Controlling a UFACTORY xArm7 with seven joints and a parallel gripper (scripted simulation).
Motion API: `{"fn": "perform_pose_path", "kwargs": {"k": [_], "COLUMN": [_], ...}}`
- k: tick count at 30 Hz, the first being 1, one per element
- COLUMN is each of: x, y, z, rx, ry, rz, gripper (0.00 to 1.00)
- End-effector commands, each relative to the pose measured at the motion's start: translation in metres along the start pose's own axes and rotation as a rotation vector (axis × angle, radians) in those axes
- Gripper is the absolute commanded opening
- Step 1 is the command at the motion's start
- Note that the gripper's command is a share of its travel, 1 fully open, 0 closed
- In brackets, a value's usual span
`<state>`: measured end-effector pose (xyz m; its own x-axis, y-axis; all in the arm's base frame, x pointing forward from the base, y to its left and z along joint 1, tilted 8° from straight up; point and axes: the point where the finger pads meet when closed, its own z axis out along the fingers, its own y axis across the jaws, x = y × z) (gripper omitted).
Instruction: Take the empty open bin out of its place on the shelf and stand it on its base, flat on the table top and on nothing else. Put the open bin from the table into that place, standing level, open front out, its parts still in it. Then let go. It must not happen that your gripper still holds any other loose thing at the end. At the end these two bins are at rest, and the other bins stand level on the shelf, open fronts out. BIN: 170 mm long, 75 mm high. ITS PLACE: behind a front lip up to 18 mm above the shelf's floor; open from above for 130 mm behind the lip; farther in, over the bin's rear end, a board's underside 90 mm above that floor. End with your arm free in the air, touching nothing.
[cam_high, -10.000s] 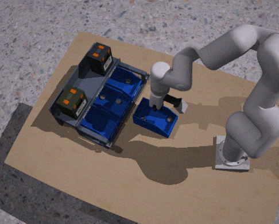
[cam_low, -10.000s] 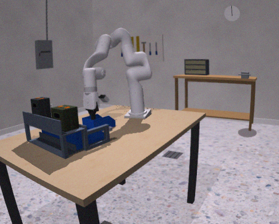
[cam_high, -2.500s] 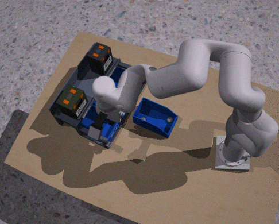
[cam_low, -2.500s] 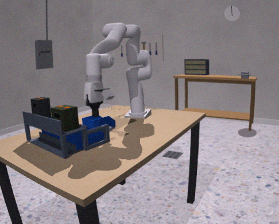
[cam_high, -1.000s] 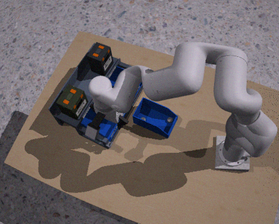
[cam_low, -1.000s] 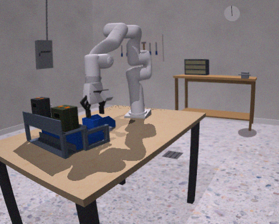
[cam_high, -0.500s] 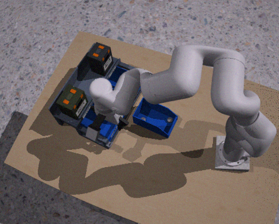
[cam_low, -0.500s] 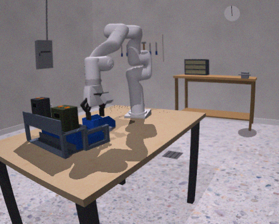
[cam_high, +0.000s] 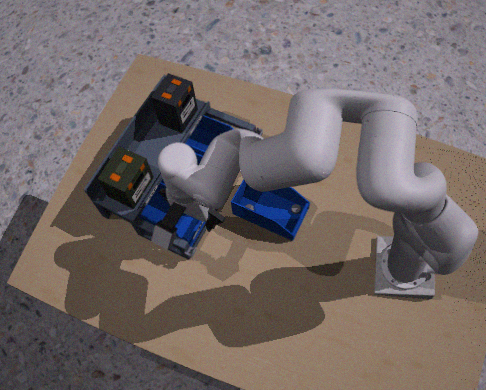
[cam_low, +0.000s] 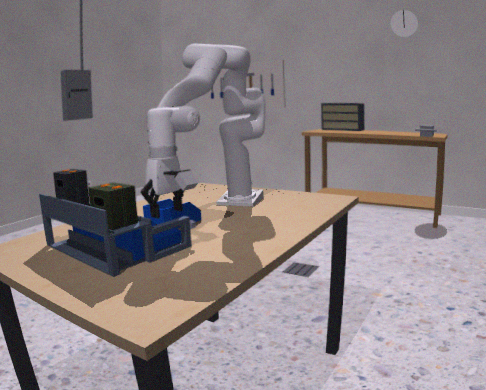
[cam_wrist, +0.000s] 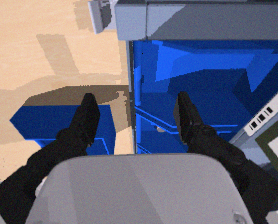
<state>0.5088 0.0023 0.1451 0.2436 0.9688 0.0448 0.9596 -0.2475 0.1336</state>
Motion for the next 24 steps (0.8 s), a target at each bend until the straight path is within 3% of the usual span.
{"fn": "perform_pose_path", "kwargs": {"k": [1,24], "x": [0.001,0.001], "y": [0.002,0.002], "z": [0.008,0.028], "rx": [-0.003,-0.003], "ry": [0.002,0.002], "rz": [0.0,0.0], "gripper": [0.95,0.95]}}
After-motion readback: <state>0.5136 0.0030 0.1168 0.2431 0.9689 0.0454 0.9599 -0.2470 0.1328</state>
